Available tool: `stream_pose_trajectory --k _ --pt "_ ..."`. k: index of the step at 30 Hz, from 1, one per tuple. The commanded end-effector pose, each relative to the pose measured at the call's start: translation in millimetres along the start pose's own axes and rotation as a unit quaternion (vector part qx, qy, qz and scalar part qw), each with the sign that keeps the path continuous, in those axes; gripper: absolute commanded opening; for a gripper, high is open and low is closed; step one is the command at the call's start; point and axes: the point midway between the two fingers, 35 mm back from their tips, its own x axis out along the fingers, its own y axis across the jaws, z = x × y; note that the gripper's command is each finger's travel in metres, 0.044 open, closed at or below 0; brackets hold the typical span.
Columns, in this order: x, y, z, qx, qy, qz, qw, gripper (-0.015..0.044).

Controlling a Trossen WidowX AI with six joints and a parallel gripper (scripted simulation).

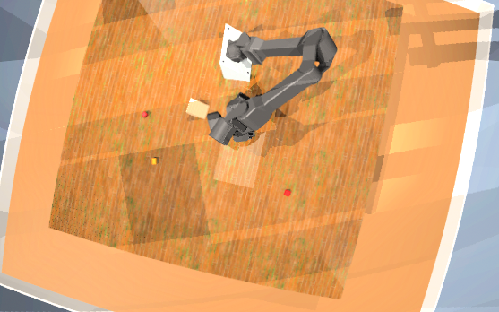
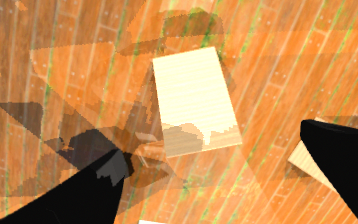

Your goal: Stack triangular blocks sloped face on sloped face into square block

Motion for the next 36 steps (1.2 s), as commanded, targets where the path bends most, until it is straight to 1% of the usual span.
stream_pose_trajectory --k 1,36 --pt "0.2 4.6 -2.6 -0.011 -0.002 0.018 1.000 0.0440" --pt "52.9 0.1 -2.2 -0.011 -0.001 0.014 1.000 0.0440"
